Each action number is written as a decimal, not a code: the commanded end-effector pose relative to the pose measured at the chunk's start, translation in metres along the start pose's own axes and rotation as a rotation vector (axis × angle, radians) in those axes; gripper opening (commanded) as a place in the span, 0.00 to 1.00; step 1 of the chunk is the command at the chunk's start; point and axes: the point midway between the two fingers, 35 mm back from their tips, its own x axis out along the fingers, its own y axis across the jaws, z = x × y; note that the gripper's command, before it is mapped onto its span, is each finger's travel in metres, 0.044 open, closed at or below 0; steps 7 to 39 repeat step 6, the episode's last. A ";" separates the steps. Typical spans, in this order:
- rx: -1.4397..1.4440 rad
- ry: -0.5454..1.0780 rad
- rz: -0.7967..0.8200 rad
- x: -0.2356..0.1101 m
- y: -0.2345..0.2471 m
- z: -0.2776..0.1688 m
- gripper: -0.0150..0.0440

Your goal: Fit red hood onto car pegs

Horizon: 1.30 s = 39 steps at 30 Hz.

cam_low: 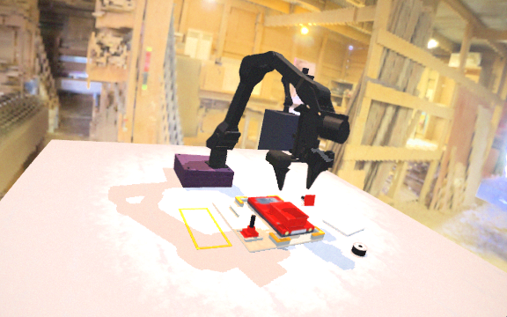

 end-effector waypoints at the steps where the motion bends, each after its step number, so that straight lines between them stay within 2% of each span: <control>1: -0.004 0.001 -0.003 0.000 -0.001 0.000 1.00; 39: -0.004 0.001 -0.003 0.000 -0.001 0.000 1.00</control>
